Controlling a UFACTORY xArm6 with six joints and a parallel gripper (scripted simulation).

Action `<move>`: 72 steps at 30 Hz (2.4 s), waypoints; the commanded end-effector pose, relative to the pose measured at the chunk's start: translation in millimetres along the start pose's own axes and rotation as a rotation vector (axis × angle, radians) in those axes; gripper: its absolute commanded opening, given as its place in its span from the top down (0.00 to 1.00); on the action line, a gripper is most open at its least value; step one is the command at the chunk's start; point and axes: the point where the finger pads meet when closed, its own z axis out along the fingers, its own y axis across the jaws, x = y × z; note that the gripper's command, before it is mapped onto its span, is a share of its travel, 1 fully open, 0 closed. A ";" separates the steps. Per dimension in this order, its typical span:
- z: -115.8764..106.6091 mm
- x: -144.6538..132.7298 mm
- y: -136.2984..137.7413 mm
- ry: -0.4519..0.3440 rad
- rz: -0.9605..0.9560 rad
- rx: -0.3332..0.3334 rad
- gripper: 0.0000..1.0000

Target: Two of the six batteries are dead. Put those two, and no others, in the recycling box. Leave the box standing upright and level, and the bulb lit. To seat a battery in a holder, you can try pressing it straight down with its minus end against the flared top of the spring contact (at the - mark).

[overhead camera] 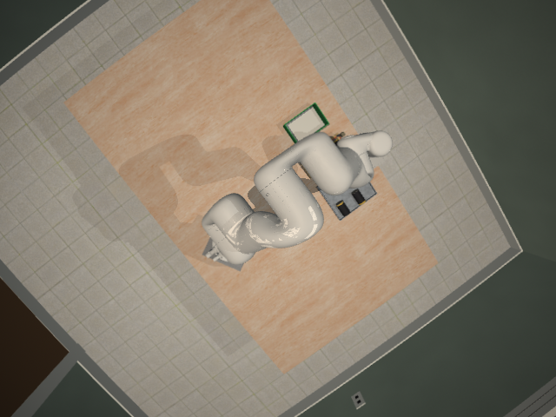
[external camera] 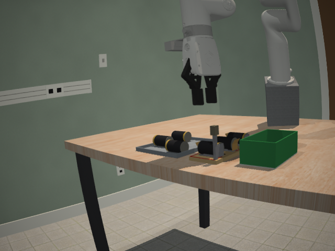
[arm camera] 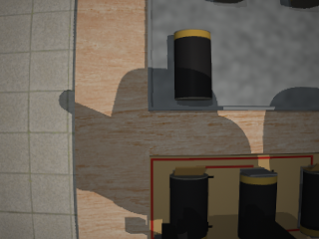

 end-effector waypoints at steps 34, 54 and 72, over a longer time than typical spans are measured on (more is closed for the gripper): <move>68.1 -0.2 -3.7 0.000 0.000 0.005 0.49; 85.8 -0.2 -3.8 0.000 0.000 0.005 0.49; 109.0 -0.1 -3.9 0.000 0.000 0.005 0.49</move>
